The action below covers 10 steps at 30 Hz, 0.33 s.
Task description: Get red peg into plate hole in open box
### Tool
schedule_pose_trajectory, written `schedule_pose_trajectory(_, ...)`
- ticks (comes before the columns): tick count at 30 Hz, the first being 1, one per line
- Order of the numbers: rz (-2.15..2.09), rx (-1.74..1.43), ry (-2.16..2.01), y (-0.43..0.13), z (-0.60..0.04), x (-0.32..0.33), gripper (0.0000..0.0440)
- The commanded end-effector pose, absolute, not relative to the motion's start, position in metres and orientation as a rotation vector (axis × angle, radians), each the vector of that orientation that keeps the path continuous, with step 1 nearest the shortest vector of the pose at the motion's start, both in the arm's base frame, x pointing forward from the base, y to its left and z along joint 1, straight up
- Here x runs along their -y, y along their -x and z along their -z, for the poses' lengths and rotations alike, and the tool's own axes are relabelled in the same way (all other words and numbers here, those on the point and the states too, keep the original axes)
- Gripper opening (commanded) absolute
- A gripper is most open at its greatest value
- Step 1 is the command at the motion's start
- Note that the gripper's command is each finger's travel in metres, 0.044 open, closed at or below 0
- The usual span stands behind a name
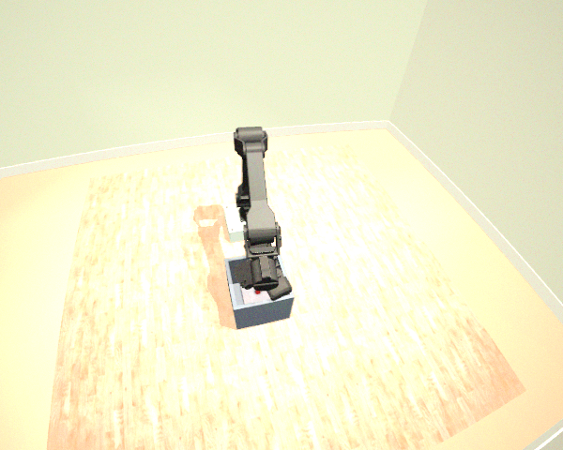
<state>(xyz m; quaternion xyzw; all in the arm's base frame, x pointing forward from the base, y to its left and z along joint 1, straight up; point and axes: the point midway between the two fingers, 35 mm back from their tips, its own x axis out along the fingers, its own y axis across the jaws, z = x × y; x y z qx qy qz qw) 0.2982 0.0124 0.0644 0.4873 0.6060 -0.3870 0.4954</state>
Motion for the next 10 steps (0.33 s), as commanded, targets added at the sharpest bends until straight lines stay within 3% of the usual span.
schedule_pose_trajectory(1, 0.949, -1.482, -1.187, -0.2968, -0.0641, -0.0148, 0.0092)
schedule_pose_trajectory(10, 0.971, -1.514, -1.191, -0.2898, -0.0657, -0.0205, 0.0075)
